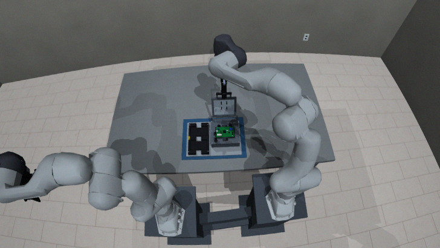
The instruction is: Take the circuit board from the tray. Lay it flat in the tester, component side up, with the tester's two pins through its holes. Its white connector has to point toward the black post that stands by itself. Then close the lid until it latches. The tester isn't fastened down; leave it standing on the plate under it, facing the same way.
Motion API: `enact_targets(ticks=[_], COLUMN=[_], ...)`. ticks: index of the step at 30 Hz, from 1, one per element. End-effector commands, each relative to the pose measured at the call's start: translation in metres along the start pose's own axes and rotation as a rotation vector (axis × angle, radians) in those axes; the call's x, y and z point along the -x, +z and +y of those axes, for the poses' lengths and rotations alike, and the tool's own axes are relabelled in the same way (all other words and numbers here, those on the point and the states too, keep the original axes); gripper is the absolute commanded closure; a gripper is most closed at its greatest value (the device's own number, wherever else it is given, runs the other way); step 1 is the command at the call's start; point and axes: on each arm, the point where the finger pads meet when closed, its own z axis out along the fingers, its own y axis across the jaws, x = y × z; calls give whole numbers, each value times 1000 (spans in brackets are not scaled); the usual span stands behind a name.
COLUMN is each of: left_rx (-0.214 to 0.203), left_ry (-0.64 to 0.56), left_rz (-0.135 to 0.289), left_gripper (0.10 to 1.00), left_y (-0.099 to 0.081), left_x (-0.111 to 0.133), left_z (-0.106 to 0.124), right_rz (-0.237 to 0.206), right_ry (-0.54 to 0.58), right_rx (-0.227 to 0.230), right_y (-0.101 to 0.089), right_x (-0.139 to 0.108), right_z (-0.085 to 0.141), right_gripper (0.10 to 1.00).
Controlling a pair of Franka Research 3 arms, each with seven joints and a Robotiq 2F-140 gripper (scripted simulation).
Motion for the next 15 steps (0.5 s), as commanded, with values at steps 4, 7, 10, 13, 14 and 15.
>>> enact_targets(ticks=[4,7,10,13,14,15], left_rx=[0,0,0,0,0,0], left_ry=[0,0,0,0,0,0], left_rz=[0,0,0,0,0,0], left_gripper=[98,98,98,98,98,98], left_y=[0,0,0,0,0,0], left_x=[0,0,0,0,0,0], left_z=[0,0,0,0,0,0], right_rz=[-5,-5,-5,-5,-5,-5], right_ry=[10,10,10,10,10,10], right_rx=[-11,-11,-11,-11,-11,-11], right_y=[4,5,5,5,5,5], right_x=[0,0,0,0,0,0], right_z=[-4,-5,-5,-5,-5,-5], right_gripper=[729,729,729,729,729,729])
